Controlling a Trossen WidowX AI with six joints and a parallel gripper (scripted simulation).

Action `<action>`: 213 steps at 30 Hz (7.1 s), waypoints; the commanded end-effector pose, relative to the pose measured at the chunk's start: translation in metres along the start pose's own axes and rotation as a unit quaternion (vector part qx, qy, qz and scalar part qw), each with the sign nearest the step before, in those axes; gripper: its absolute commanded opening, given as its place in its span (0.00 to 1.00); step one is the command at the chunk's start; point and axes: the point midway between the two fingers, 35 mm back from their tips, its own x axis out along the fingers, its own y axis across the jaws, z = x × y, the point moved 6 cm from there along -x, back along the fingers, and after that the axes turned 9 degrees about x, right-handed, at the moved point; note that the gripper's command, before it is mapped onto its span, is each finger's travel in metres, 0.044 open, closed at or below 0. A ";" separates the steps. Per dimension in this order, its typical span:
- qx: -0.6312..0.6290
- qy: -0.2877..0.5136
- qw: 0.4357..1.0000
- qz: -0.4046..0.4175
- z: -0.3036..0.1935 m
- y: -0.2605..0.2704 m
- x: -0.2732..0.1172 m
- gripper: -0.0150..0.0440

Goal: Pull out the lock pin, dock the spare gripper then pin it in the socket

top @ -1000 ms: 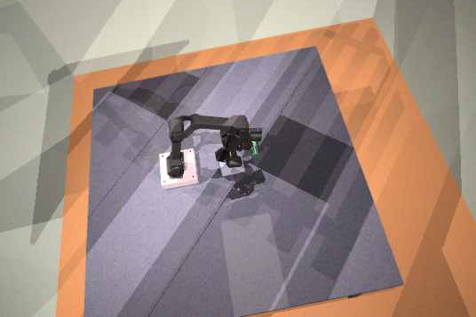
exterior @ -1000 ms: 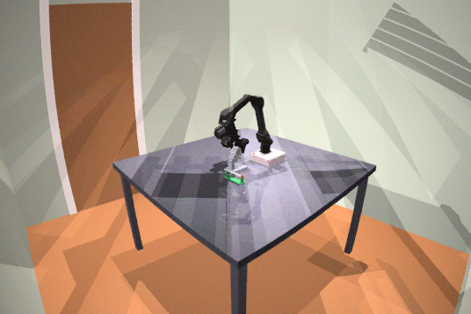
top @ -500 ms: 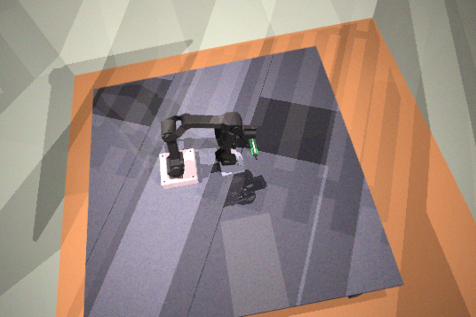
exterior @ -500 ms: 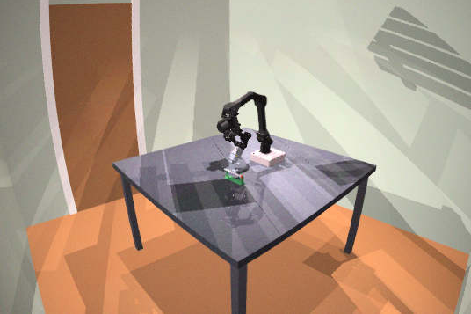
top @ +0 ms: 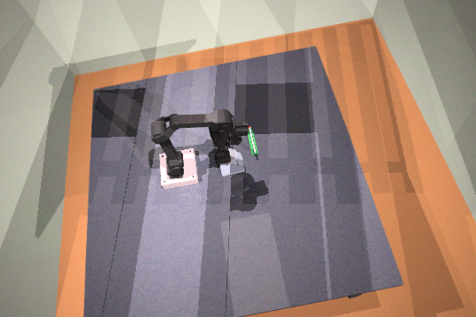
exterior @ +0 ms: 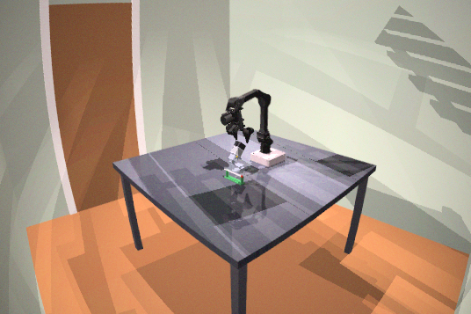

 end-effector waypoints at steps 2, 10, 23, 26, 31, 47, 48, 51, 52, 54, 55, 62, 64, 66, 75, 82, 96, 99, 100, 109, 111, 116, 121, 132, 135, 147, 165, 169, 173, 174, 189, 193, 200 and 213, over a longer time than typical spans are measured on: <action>-0.002 -0.015 1.000 0.001 -0.011 -0.002 -0.004 1.00; -0.002 -0.049 0.999 0.004 -0.020 -0.002 -0.017 1.00; -0.002 -0.113 0.994 0.010 -0.037 -0.004 -0.039 1.00; -0.002 -0.126 0.992 0.011 -0.040 -0.004 -0.044 1.00; -0.002 -0.148 0.989 0.014 -0.046 -0.005 -0.052 1.00; -0.001 -0.140 0.990 0.019 -0.051 0.094 -0.056 0.56; -0.001 -0.140 0.990 0.020 -0.052 0.101 -0.056 0.56; -0.001 -0.140 0.990 0.020 -0.053 0.107 -0.057 0.56; -0.001 -0.140 0.990 0.020 -0.053 0.107 -0.057 0.56; -0.008 -0.141 0.990 0.018 -0.051 0.108 -0.057 0.56; -0.029 -0.142 0.989 0.011 -0.046 0.110 -0.057 0.56; -0.322 -0.126 0.935 -0.079 0.026 0.130 -0.052 0.56; -0.403 -0.113 0.902 -0.104 0.049 0.135 -0.047 0.56; -0.481 -0.096 0.862 -0.126 0.071 0.138 -0.040 0.56; -0.671 -0.033 0.721 -0.171 0.130 0.143 -0.014 0.56; -0.674 -0.032 0.718 -0.172 0.131 0.143 -0.014 0.56; -0.674 -0.032 0.718 -0.172 0.143 0.146 0.024 0.56; -0.674 -0.032 0.718 -0.172 0.146 0.146 0.041 0.56; -0.674 -0.032 0.718 -0.172 0.147 0.146 0.046 0.56; -0.674 -0.032 0.718 -0.172 0.149 0.146 0.063 0.56; -0.674 -0.032 0.718 -0.172 0.150 0.146 0.066 0.56; -0.674 -0.032 0.718 -0.172 0.152 0.147 0.074 0.56; -0.674 -0.032 0.718 -0.172 0.154 0.147 0.082 0.56; -0.674 -0.032 0.718 -0.172 0.158 0.148 0.100 0.56; -0.674 -0.032 0.718 -0.172 0.159 0.148 0.105 0.56; -0.674 -0.032 0.718 -0.171 0.160 0.148 0.113 0.56; -0.674 -0.032 0.718 -0.172 0.160 0.148 0.113 0.25; -0.674 -0.032 0.718 -0.172 0.159 0.148 0.105 0.25; -0.674 -0.032 0.718 -0.172 0.156 0.147 0.093 0.25; -0.674 -0.032 0.718 -0.172 0.156 0.147 0.089 0.25; -0.674 -0.032 0.718 -0.172 0.143 0.144 0.045 0.25; -0.673 -0.032 0.719 -0.170 0.144 0.144 0.052 0.25; -0.685 -0.035 0.707 -0.173 0.143 0.144 0.051 0.25; -0.668 -0.037 0.724 -0.168 0.119 0.147 0.050 0.25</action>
